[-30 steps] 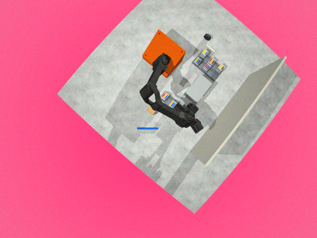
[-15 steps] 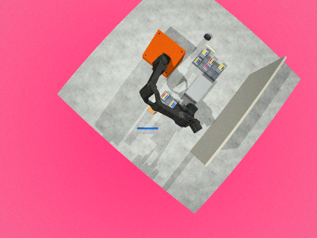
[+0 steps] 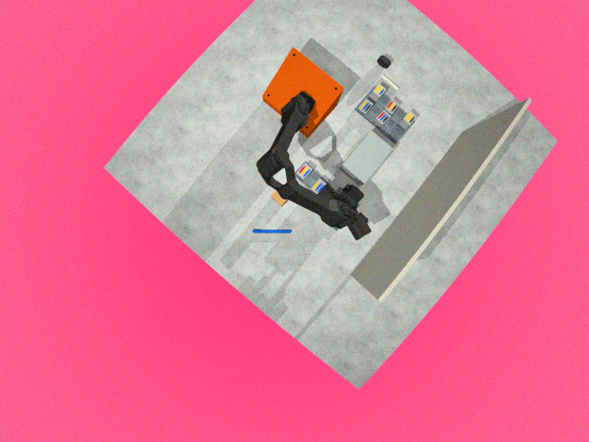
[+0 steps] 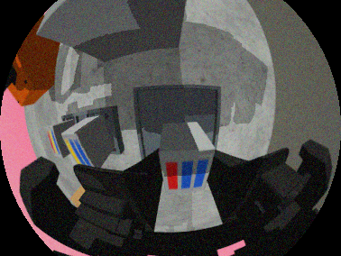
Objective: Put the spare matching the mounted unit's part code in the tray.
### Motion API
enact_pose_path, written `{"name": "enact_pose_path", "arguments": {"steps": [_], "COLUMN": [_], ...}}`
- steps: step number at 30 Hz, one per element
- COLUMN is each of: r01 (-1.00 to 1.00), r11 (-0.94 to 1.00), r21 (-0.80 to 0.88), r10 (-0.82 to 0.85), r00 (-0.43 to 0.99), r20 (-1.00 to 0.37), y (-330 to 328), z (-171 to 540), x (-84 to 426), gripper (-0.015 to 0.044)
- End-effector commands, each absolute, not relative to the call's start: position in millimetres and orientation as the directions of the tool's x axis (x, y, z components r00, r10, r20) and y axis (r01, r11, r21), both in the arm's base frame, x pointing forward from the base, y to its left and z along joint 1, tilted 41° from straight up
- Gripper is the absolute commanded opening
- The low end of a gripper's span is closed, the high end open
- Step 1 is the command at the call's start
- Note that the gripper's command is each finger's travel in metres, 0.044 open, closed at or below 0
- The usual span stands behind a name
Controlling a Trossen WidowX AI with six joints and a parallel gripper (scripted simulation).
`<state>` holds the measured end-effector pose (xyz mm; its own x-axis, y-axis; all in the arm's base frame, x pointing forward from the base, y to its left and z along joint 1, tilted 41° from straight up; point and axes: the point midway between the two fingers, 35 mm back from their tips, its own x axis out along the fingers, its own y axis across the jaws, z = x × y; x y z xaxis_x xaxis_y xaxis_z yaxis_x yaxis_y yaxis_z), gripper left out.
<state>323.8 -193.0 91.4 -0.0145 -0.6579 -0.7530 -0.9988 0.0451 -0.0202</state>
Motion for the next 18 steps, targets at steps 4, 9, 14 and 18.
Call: {"name": "enact_pose_path", "arguments": {"steps": [4,9,14,18], "r01": [-0.999,-0.999,-0.999,-0.999], "r11": [0.045,0.045,0.045,0.045], "r21": [-0.02,-0.02,-0.02,-0.02], "r10": [-0.658,-0.658,-0.658,-0.657], "r00": [-0.014,-0.014,-0.014,-0.014], "r20": [-0.753,-0.753,-0.753,-0.753], "y": [-193.0,-193.0,-193.0,-191.1], "z": [91.4,91.4,91.4,93.4], "x": [323.8,323.8,323.8,324.4], "gripper": [0.0105,0.0236,0.0368,0.044]}}
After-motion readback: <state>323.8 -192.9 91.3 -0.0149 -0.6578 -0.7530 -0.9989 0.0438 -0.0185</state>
